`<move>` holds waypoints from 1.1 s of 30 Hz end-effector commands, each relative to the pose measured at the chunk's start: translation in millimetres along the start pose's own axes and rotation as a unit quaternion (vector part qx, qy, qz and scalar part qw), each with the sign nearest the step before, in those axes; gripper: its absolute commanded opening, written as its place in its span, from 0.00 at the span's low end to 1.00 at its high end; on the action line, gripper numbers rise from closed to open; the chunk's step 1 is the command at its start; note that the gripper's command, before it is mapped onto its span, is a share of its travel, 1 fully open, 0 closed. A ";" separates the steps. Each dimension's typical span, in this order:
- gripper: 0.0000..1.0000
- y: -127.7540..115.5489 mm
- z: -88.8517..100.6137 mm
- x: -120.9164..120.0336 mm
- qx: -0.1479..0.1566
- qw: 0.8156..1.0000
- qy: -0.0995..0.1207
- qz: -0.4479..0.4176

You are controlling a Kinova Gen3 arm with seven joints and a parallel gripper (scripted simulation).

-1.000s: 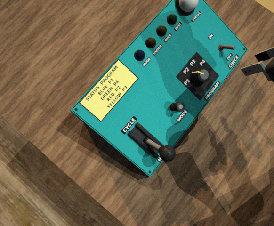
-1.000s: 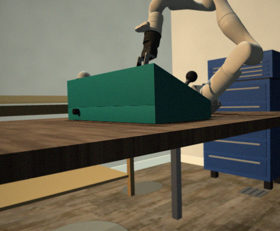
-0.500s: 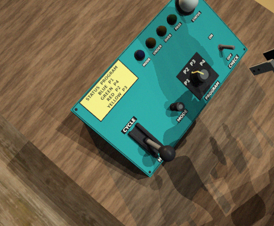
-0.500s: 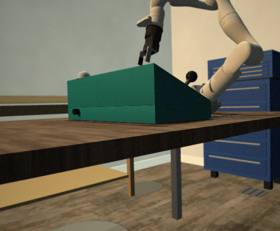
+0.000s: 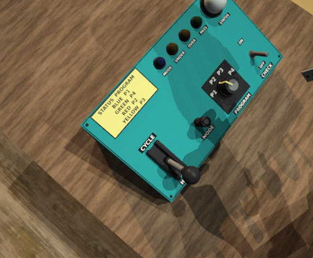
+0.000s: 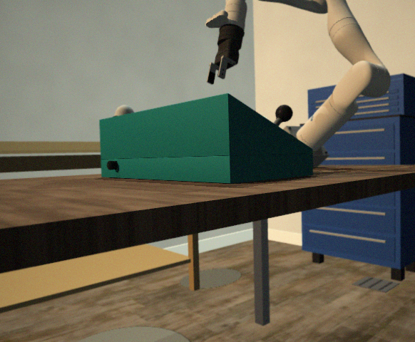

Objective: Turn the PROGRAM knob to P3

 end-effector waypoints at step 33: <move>1.00 23.9 -67.0 -56.5 0.022 0.996 -0.023 0.080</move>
Point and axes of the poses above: the point where the finger pads meet when closed, its own z axis back along the fingers, its own x axis across the jaws, y = z × x, the point moved 3 cm from there along z, back along the fingers, and after that the axes turned 10 degrees about -z, right-handed, at the moved point
